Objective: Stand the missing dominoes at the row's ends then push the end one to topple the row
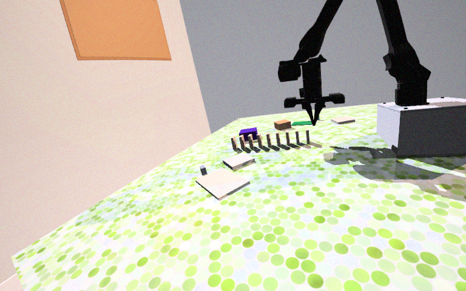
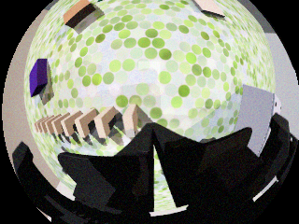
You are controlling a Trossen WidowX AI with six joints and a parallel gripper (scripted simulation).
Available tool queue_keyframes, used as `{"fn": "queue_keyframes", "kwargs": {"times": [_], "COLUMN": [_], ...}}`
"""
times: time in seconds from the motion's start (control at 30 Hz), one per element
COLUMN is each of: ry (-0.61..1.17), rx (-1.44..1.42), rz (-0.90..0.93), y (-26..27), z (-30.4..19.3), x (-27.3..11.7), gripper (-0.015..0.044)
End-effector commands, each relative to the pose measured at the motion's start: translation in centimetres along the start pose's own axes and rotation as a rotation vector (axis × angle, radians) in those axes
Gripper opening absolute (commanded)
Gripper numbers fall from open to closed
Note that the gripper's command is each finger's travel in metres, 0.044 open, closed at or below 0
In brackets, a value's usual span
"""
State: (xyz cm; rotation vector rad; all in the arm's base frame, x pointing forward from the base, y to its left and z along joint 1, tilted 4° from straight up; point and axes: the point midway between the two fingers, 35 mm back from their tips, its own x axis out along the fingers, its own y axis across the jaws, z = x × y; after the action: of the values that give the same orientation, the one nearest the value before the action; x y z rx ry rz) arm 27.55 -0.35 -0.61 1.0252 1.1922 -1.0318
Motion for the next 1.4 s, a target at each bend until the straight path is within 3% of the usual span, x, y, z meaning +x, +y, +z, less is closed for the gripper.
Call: {"fn": "queue_keyframes", "kwargs": {"times": [0.0, 0.93, 1.07, 1.37], "ry": [0.006, 0.006, -0.04, 0.006], "rx": [-0.001, -0.001, 0.063, 0.0], "rz": [-0.045, -0.042, 0.069, -0.04], "y": [-1.5, 2.2, 4.3, 4.6], "z": [-0.5, -0.3, 2.6, -0.2], "x": [4.0, 4.1, 2.2, -1.8], "gripper": [0.0, 0.0, 0.0, 0.0]}}
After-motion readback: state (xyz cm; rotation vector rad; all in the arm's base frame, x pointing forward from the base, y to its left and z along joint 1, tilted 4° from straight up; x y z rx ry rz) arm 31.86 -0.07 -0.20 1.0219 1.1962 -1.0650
